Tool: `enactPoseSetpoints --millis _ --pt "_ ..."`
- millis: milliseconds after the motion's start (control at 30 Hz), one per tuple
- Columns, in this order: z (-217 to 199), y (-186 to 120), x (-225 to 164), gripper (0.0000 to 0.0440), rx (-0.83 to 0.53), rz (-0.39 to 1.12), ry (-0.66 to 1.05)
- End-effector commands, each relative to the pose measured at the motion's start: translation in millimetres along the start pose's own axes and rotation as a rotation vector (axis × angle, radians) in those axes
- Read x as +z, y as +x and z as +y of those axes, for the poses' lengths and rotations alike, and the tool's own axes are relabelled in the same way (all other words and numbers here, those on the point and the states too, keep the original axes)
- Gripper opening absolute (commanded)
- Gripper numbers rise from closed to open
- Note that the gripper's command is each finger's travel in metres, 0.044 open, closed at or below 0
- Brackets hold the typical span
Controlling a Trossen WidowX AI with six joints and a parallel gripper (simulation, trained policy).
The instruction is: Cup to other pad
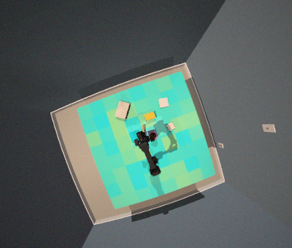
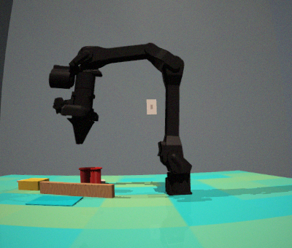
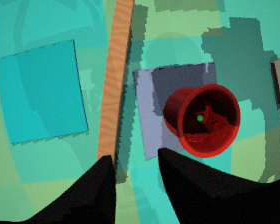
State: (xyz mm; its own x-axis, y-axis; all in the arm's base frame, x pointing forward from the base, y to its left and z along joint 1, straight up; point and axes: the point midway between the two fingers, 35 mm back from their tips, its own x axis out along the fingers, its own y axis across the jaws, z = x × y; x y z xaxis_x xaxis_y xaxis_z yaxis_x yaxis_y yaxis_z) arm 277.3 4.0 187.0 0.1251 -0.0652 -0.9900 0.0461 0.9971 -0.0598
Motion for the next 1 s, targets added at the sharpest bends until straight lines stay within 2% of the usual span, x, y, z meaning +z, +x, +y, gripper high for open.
enactPoseSetpoints --millis 0,967 --pt "-7.5 7.3 -1.5 0.0116 -0.017 0.042 -0.012" --pt "-46.2 81.4 -18.3 0.0174 -0.028 0.204 -0.118"
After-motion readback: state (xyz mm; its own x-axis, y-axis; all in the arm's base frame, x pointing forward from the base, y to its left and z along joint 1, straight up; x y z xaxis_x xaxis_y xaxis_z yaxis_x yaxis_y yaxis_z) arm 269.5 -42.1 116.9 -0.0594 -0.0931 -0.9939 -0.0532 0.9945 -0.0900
